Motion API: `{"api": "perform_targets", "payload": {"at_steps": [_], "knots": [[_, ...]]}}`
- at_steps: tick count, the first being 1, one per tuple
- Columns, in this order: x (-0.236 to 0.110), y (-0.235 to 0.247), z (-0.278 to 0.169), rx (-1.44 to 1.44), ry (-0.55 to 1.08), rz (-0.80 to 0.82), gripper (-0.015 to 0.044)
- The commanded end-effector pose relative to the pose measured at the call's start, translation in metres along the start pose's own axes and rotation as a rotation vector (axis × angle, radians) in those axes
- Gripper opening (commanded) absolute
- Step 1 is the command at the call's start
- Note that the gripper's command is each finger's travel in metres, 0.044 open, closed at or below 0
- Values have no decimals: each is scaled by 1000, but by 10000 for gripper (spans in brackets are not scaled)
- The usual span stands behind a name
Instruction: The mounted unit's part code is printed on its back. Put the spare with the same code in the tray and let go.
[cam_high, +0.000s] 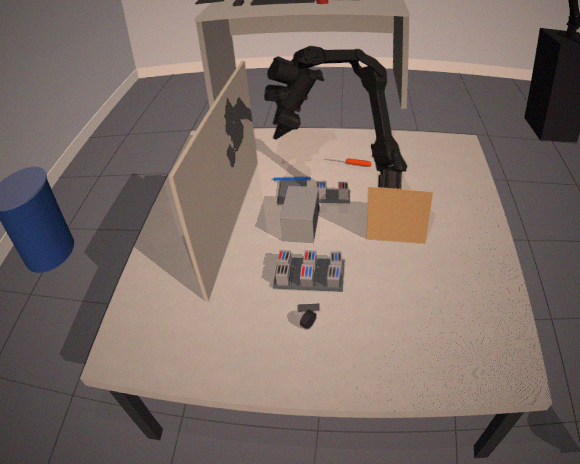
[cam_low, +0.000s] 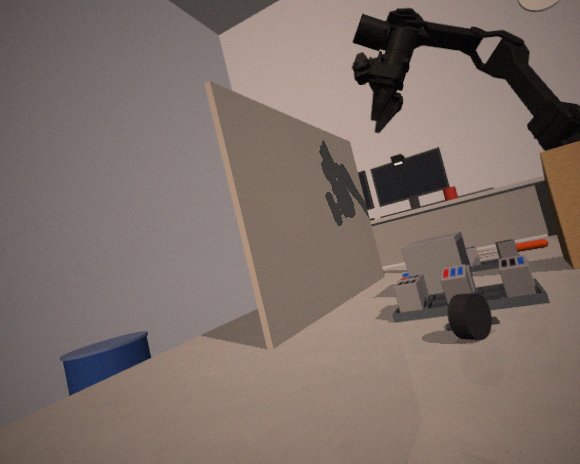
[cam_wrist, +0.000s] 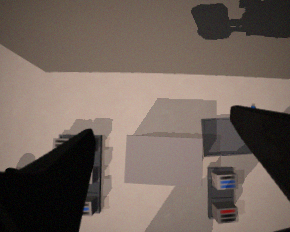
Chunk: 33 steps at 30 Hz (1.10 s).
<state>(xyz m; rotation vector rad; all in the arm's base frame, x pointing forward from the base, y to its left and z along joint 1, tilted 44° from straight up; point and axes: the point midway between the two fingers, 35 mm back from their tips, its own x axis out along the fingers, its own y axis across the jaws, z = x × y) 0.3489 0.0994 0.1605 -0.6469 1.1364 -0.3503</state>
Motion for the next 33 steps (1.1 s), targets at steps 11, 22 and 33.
{"api": "perform_targets", "payload": {"at_steps": [11,22,33], "knots": [[160,-30,-45,190,531,-107,440],[160,-30,-45,190,531,-107,440],[141,-78,-80,469,516,-170,440]]}}
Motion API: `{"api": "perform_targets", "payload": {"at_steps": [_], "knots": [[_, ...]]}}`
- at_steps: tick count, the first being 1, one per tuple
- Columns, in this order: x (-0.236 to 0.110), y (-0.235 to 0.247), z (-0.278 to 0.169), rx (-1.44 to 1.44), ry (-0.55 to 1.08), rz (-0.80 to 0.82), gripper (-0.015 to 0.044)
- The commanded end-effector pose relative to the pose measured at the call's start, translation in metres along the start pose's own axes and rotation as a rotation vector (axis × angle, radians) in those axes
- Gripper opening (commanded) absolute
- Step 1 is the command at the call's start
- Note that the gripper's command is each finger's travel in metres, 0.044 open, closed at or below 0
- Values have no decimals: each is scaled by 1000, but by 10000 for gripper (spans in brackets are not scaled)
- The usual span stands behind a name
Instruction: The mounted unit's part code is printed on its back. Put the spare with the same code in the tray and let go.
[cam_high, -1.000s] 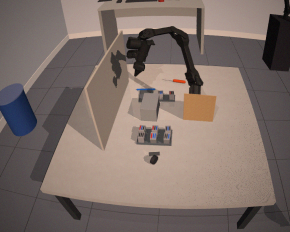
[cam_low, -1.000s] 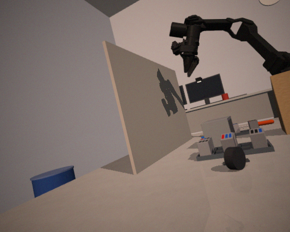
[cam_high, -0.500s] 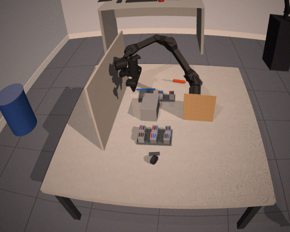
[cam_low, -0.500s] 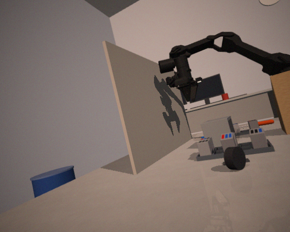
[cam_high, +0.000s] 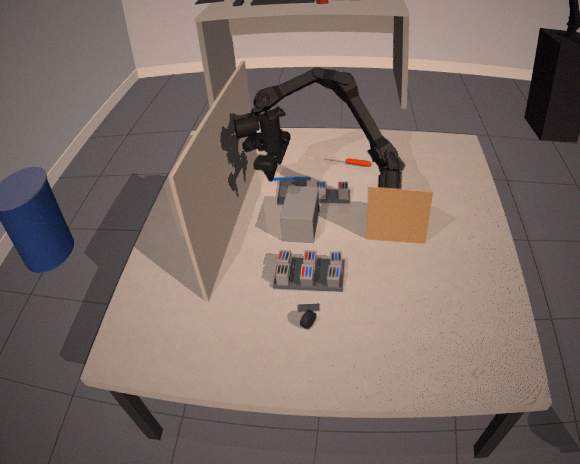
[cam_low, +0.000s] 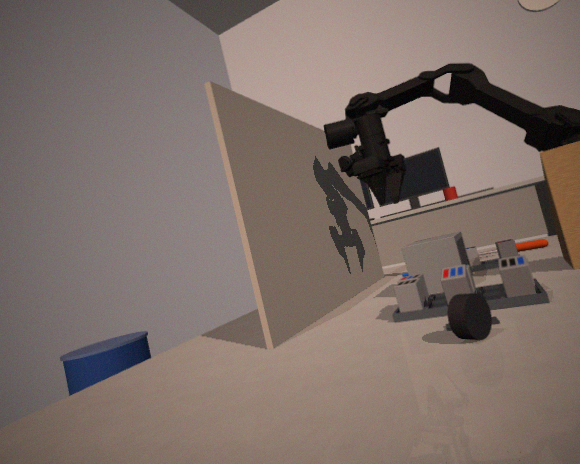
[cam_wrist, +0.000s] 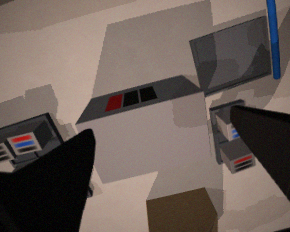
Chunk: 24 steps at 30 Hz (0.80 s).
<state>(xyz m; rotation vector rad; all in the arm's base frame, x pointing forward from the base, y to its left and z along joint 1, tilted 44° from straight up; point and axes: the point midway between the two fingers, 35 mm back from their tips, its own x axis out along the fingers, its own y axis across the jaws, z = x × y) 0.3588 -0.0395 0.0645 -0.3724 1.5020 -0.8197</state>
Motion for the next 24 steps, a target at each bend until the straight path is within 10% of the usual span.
{"api": "perform_targets", "payload": {"at_steps": [1,24], "knots": [[5,-50,-20,236,5,10,440],[60,-162,-189,1346,-2,-16,440]]}}
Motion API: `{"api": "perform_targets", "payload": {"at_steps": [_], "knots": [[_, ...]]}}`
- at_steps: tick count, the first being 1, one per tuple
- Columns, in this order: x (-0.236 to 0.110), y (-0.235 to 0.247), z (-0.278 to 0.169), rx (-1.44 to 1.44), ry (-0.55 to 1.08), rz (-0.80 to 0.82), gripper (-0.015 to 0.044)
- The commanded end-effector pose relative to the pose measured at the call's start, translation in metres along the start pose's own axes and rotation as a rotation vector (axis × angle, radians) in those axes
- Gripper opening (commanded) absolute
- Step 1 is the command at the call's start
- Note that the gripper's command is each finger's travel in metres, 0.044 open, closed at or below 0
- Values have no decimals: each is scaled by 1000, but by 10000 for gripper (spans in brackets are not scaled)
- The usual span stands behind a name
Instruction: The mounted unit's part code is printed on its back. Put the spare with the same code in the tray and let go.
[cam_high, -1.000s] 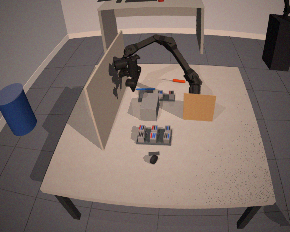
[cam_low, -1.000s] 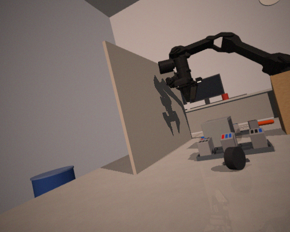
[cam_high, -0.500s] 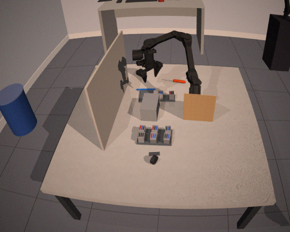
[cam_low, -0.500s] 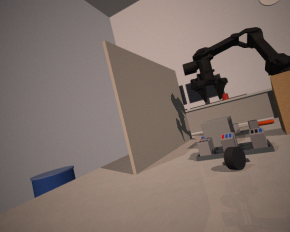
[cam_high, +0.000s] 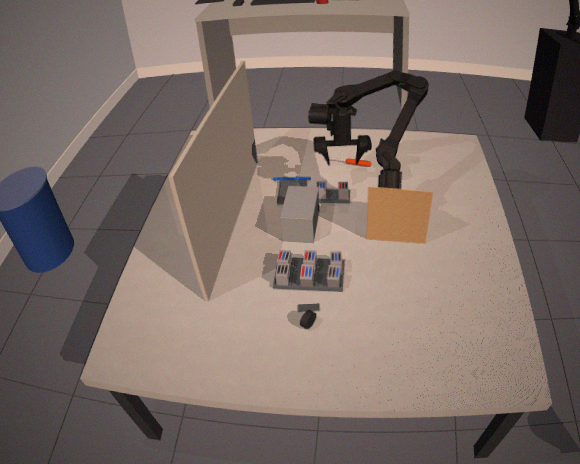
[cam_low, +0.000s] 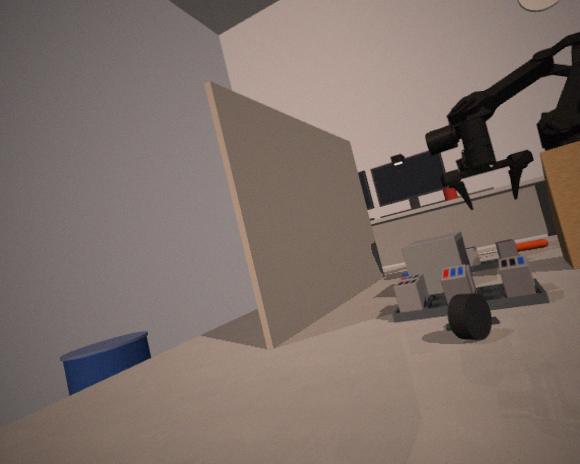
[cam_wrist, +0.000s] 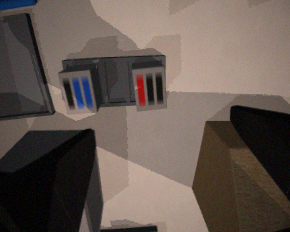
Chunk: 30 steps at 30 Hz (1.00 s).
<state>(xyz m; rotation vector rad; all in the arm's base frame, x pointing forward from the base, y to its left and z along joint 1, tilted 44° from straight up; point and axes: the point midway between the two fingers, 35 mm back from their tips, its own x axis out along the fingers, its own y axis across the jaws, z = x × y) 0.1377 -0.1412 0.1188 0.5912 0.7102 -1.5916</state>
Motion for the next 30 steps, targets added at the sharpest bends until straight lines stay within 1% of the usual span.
{"api": "perform_targets", "payload": {"at_steps": [1,3,6,8,9,12,22,30], "knots": [[3,-7,-1,45,-8,-1,440],[3,-7,-1,45,-8,-1,440],[13,-5,-2,45,-6,-1,361],[27,-4,-2,46,-6,-1,309],[33,-4,-2,46,-7,-1,300],[43,-4,-1,45,-10,-1,300],[44,-4,-2,45,-10,-1,300],[55,-1,-2,46,-6,-1,300]]}}
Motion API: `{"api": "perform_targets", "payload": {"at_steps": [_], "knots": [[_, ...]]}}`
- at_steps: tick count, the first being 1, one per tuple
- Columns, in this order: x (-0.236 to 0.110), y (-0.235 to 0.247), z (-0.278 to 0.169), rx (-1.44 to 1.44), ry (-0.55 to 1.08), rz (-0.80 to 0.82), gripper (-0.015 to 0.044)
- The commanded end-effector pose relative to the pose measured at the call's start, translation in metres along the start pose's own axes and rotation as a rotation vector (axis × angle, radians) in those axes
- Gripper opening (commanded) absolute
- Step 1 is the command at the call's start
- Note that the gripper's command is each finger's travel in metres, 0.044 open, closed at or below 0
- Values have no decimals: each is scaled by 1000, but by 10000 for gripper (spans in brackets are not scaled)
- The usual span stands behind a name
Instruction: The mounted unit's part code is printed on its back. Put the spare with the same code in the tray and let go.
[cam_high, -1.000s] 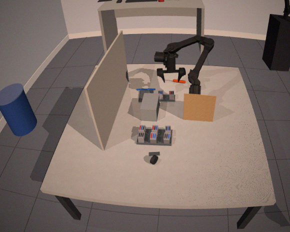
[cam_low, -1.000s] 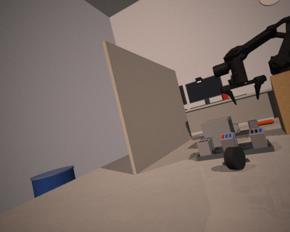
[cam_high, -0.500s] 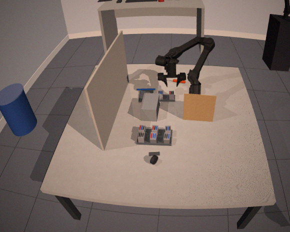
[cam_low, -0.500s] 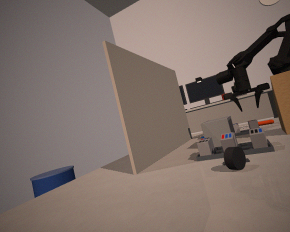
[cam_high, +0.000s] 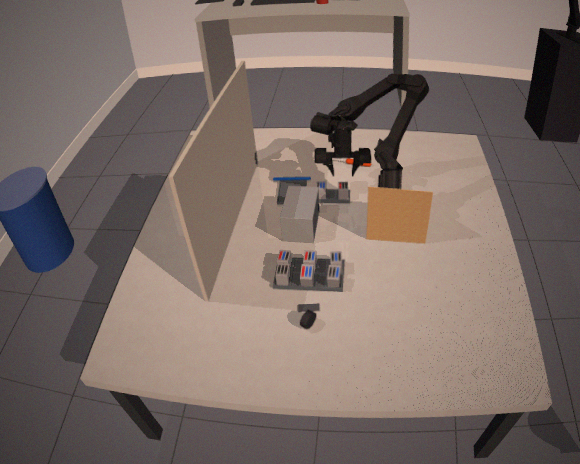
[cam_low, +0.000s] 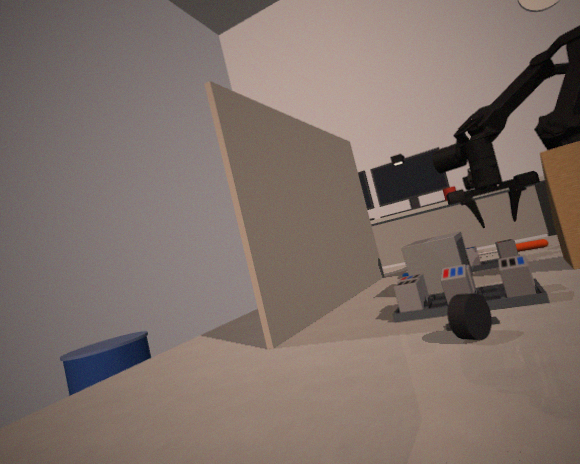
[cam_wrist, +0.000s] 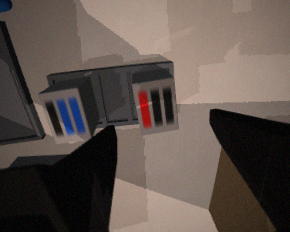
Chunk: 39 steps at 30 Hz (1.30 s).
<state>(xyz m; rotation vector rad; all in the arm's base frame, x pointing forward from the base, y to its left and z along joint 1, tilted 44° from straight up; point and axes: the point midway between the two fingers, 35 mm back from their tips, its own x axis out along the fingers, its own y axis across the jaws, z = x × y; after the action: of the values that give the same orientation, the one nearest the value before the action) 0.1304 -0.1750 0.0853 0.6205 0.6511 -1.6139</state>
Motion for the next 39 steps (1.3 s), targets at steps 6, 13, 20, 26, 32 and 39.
{"api": "perform_targets", "payload": {"at_steps": [6,13,20,26,32,39], "knots": [[17,1,-4,-10,14,-8,300],[28,2,-5,-10,15,-8,300],[40,2,-5,-10,15,-8,300],[50,2,-5,-10,14,-7,300],[59,1,-5,-11,11,-8,300],[70,-1,-4,-12,6,-8,300]]}}
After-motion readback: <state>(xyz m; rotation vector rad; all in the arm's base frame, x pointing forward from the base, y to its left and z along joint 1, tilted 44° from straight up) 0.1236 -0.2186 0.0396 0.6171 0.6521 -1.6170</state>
